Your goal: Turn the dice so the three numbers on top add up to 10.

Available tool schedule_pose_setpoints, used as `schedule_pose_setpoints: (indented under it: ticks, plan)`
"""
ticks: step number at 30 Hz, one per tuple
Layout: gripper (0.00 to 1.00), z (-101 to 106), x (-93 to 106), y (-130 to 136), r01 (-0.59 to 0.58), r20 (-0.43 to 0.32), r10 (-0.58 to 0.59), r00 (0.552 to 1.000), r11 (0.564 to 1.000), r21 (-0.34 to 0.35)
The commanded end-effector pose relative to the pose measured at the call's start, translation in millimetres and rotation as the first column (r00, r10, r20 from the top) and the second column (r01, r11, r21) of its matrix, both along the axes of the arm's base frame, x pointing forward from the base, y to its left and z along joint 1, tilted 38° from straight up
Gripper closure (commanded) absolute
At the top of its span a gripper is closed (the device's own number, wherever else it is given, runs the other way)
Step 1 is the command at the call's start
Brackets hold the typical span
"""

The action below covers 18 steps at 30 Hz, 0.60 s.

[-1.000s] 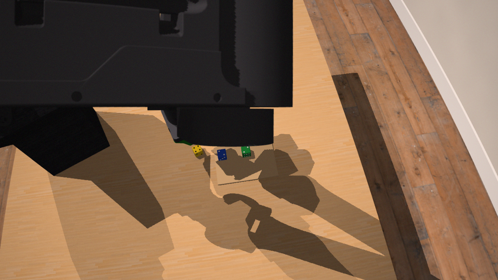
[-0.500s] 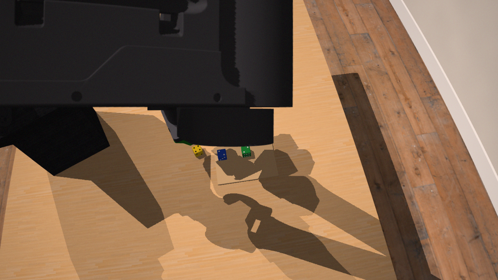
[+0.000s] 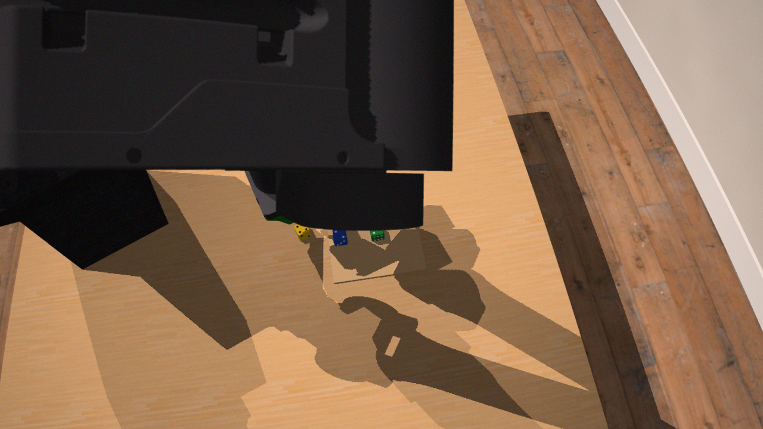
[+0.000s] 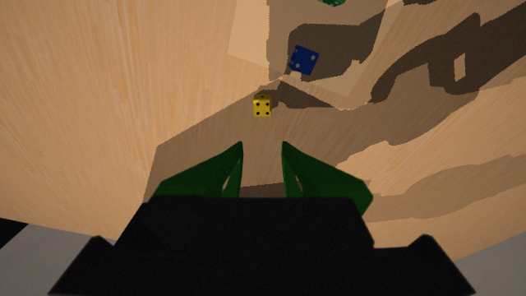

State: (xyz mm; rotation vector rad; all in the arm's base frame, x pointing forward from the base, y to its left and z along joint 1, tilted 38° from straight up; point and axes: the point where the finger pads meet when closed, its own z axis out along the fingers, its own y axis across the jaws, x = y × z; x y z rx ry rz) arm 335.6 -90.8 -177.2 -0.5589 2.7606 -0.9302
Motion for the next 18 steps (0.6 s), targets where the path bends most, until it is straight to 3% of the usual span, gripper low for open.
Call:
schedule_pose_setpoints:
  ticks: [1,18]
  plan:
    - [0.66,-3,6.2,3,-0.023,0.007,0.023,1.000,1.000,-0.001]
    - [0.66,-18,11.2,-8,-0.022,0.007,0.022,1.000,1.000,-0.001]
